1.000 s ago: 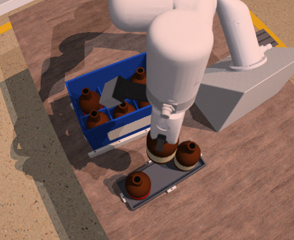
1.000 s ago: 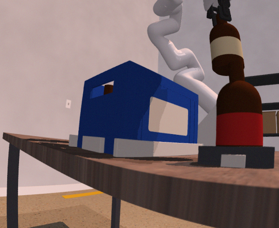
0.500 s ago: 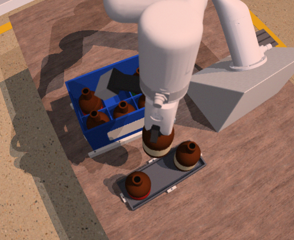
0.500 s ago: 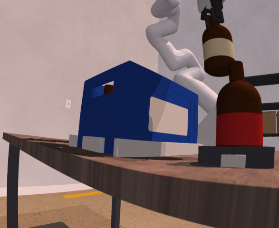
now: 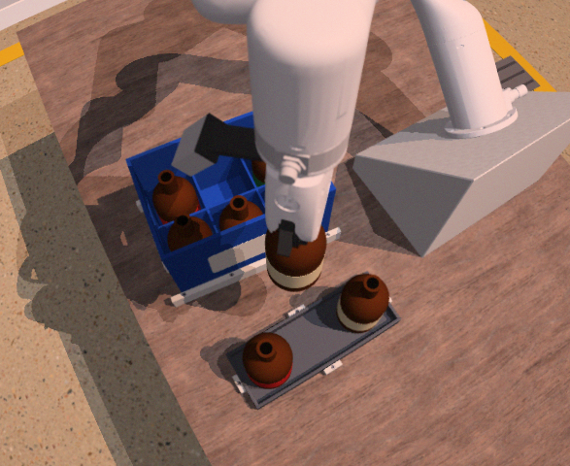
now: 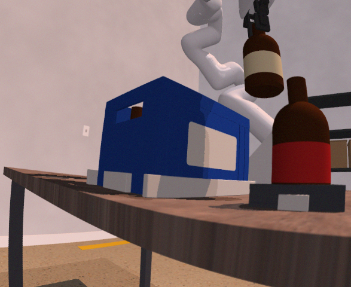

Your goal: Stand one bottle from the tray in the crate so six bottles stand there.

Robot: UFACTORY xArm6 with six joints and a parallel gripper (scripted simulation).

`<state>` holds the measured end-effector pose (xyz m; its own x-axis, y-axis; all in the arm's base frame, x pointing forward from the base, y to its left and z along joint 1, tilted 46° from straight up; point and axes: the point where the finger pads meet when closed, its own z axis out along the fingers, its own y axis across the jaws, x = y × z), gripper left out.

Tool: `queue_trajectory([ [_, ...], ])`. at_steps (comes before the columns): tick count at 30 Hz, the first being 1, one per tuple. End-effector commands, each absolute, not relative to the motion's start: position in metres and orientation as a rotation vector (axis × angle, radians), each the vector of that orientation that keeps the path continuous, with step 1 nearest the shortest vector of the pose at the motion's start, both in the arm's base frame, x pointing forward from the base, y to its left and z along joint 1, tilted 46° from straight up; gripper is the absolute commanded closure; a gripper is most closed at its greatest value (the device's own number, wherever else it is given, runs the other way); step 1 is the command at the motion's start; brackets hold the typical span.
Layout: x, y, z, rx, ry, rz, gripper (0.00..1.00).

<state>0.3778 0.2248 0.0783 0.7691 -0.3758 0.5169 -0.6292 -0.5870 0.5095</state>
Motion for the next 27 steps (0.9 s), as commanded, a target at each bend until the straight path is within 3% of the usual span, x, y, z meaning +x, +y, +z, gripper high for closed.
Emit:
queue_trajectory([
  [1,0.379,0.220,0.086,2.262,-0.746,0.469,1.00],
  [27,0.384,0.183,0.125,2.262,-0.746,0.469,1.00],
])
